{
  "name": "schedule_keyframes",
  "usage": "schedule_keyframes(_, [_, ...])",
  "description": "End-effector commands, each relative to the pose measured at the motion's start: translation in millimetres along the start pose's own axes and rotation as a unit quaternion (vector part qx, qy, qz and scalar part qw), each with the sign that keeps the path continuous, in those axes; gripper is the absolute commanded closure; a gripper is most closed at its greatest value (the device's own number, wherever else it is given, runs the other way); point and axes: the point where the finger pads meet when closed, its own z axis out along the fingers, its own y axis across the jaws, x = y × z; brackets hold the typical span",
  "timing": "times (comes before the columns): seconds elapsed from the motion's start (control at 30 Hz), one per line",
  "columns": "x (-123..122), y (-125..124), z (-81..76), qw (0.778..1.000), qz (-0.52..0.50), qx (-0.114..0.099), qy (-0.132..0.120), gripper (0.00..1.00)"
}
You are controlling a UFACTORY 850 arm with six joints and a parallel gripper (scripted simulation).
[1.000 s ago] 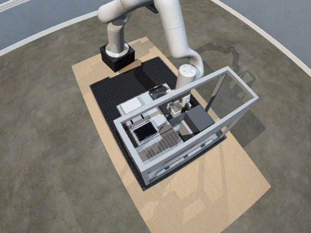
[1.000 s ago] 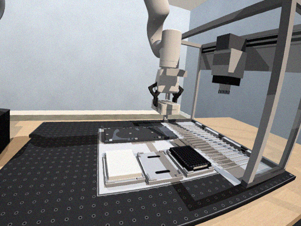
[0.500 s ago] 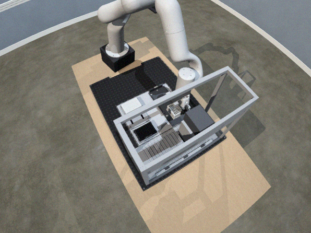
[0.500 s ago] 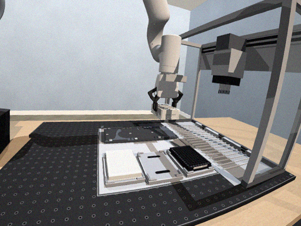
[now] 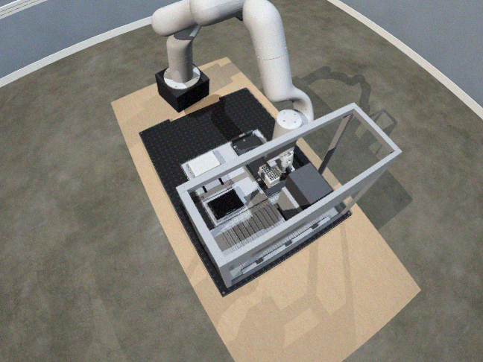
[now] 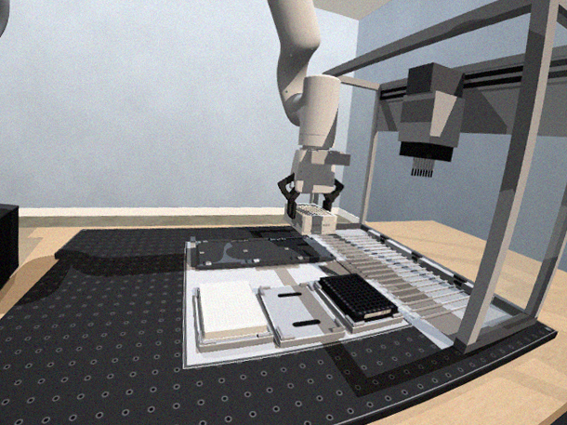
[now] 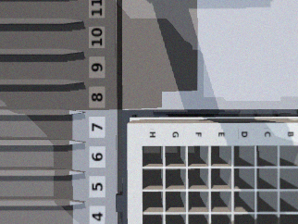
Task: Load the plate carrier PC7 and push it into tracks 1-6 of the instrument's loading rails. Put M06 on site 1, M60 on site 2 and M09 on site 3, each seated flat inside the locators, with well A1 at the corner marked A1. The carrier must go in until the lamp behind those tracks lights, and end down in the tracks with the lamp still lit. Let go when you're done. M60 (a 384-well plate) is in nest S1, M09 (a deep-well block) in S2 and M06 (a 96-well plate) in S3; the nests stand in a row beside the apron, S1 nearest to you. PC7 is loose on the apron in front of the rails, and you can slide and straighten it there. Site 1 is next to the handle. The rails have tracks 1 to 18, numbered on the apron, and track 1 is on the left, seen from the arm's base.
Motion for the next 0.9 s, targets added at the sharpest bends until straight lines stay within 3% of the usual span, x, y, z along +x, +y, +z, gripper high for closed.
schedule_keyframes(0.0, [-0.1, -0.8, 4.6, 1.000, 0.000, 0.001, 0.000, 1.00])
schedule_keyframes(0.87, [-0.1, -0.8, 43.6, 1.000, 0.000, 0.001, 0.000, 1.00])
